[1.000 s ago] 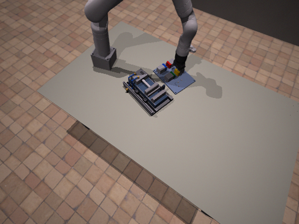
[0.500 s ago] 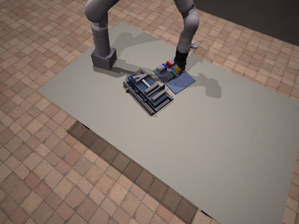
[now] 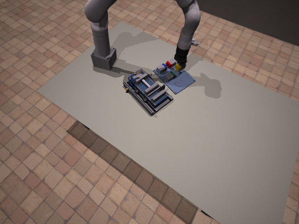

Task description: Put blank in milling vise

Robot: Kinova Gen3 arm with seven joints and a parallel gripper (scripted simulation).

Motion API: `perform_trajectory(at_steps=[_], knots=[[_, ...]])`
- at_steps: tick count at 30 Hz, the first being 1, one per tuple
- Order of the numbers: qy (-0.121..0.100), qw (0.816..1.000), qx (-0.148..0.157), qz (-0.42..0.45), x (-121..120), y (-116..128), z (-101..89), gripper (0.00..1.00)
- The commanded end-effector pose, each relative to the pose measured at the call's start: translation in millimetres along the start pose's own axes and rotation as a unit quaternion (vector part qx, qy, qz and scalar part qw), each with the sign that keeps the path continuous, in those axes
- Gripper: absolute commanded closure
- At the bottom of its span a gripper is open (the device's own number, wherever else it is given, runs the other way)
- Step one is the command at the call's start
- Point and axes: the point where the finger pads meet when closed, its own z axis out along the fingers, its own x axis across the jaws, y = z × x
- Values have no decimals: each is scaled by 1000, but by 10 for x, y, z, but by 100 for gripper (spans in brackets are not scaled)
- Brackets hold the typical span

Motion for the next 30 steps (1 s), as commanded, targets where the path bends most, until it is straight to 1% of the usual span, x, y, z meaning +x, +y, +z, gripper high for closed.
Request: perform_trajectory(at_steps=[1, 2, 16, 19, 30], knots=[[1, 1000, 3, -1, 16, -17, -80, 100], [1, 1000, 1, 0, 8, -7, -44, 100], [1, 1000, 3, -1, 8, -9, -324, 100], [1, 1000, 1, 1, 3, -2, -298, 100], [1, 1000, 3, -1, 7, -9, -628, 100]])
